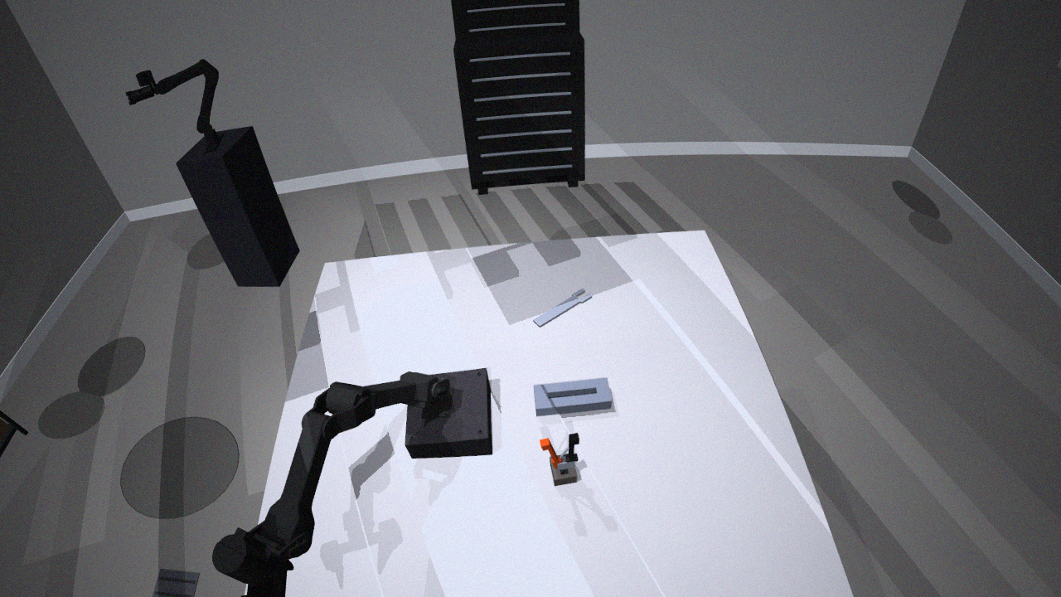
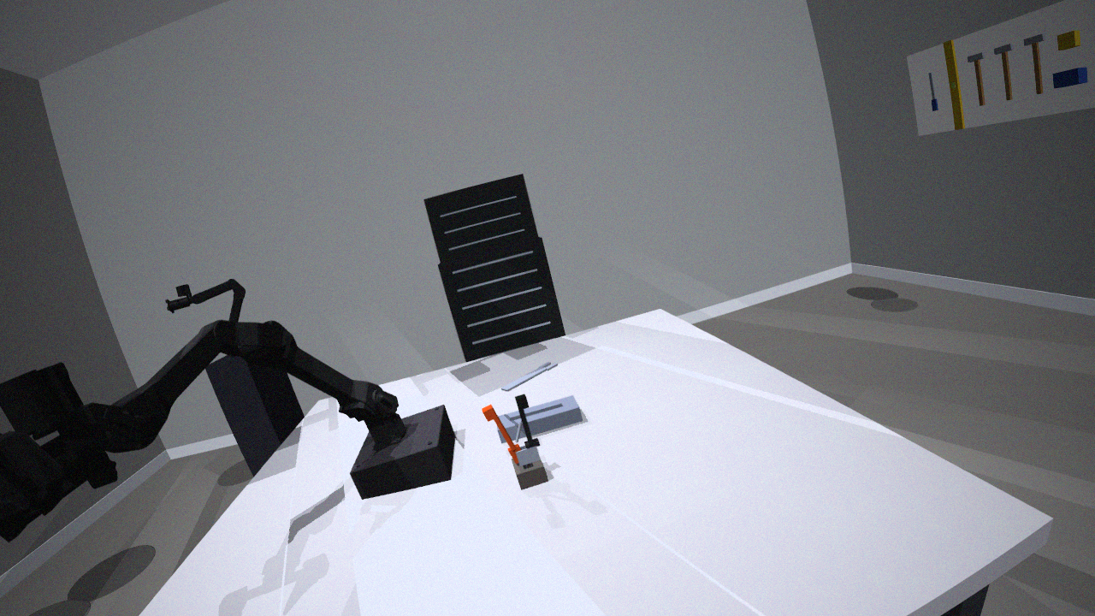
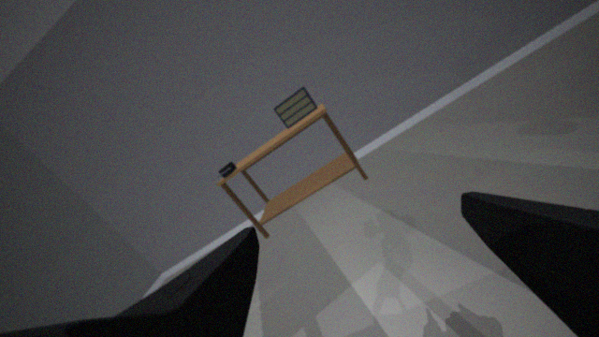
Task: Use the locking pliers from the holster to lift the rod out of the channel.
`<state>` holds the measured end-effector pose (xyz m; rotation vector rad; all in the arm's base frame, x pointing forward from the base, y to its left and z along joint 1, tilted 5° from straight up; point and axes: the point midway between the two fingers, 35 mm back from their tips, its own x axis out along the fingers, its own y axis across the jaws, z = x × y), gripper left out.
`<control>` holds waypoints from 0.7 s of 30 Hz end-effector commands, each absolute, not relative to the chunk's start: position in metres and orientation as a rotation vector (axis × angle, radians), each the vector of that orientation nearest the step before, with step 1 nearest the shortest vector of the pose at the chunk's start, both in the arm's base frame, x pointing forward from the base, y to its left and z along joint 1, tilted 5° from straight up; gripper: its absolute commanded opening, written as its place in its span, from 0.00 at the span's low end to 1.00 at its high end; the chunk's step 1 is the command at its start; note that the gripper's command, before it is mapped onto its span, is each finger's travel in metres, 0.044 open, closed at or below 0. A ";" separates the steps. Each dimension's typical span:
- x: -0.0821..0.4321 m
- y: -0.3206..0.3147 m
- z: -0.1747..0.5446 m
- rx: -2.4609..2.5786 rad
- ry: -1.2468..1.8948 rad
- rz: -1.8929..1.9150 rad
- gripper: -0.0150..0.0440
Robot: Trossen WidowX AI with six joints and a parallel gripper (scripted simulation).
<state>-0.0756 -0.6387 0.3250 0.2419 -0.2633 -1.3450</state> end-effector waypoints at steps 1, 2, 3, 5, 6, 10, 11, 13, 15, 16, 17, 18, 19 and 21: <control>-0.009 -0.622 0.350 0.214 -0.253 -1.263 1.00; 0.008 -0.617 0.353 0.214 -0.249 -1.241 1.00; 0.024 -0.612 0.356 0.214 -0.245 -1.219 1.00; 0.056 -0.600 0.362 0.213 -0.236 -1.174 1.00; 0.072 -0.593 0.365 0.213 -0.232 -1.151 1.00; 0.132 -0.562 0.375 0.205 -0.211 -1.065 1.00; 0.147 -0.553 0.377 0.202 -0.205 -1.044 1.00; 0.175 -0.534 0.380 0.196 -0.193 -1.001 1.00; 0.201 -0.512 0.383 0.190 -0.182 -0.956 1.00; 0.214 -0.501 0.385 0.187 -0.176 -0.934 1.00; 0.227 -0.489 0.386 0.183 -0.171 -0.911 1.00; 0.239 -0.477 0.387 0.180 -0.165 -0.888 1.00; 0.250 -0.464 0.388 0.176 -0.160 -0.864 1.00; 0.272 -0.437 0.390 0.168 -0.149 -0.817 1.00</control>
